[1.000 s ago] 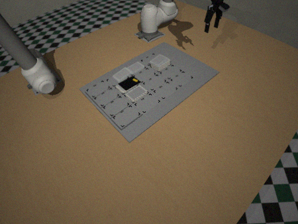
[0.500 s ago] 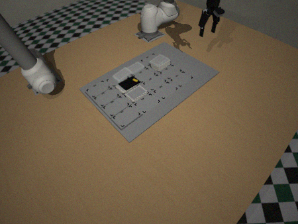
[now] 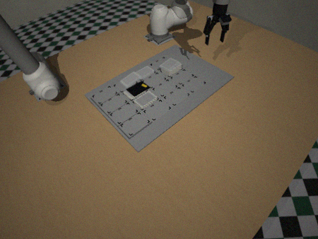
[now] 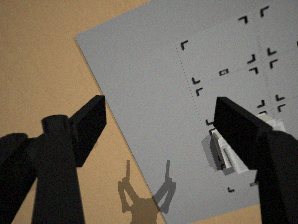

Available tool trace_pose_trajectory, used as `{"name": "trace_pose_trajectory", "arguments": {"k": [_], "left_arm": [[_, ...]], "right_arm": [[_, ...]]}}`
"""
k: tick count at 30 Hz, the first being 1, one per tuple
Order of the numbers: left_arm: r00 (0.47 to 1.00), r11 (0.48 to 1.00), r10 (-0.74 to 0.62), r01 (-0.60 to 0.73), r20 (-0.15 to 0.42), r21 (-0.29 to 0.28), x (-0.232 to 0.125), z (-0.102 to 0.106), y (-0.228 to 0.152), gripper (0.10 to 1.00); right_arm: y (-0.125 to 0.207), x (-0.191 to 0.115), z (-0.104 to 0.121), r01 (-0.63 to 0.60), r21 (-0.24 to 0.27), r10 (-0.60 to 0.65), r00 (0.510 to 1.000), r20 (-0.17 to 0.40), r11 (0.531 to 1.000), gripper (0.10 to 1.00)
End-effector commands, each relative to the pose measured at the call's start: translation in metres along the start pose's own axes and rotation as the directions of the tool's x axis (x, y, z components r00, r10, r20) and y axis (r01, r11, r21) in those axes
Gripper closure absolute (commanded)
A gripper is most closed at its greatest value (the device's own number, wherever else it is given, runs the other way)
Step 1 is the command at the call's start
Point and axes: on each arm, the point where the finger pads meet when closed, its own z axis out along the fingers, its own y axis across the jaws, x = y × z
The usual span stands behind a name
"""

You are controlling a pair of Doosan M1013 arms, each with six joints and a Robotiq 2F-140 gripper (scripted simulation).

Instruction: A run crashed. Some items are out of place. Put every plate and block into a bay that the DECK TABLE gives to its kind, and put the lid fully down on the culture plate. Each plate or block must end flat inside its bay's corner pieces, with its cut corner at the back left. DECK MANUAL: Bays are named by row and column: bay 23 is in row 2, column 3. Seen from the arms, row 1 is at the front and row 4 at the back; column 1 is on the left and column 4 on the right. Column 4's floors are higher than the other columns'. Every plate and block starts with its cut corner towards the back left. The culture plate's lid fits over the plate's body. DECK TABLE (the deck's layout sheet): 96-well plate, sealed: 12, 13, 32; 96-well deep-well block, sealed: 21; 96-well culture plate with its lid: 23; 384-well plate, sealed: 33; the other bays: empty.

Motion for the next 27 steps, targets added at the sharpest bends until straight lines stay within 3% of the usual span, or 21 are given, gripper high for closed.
{"name": "trace_pose_trajectory", "arguments": {"k": [1, 3, 11, 18, 27], "left_arm": [[0.996, 0.996, 0.086, -0.086, -0.001, 0.001, 0.004, 0.003, 0.012, 0.4], [0.988, 0.988, 0.152, -0.152, -0.001, 0.001, 0.007, 0.006, 0.021, 0.4], [0.988, 0.988, 0.156, -0.156, -0.001, 0.001, 0.017, 0.018, 0.058, 0.4], [0.948, 0.948, 0.318, -0.318, -0.001, 0.001, 0.022, 0.025, 0.082, 0.4], [0.936, 0.936, 0.352, -0.352, -0.001, 0.001, 0.029, 0.038, 0.124, 0.4]], "right_arm": [[0.0, 0.0, -0.001, 0.0, 0.0, 0.0, 1.0, -0.001, 1.0, 0.098], [0.0, 0.0, -0.001, 0.0, 0.0, 0.0, 1.0, -0.001, 1.0, 0.098], [0.0, 0.0, -0.001, 0.0, 0.0, 0.0, 1.0, -0.001, 1.0, 0.098], [0.0, 0.0, -0.001, 0.0, 0.0, 0.0, 1.0, -0.001, 1.0, 0.098], [0.0, 0.0, -0.001, 0.0, 0.0, 0.0, 1.0, -0.001, 1.0, 0.098]]}}
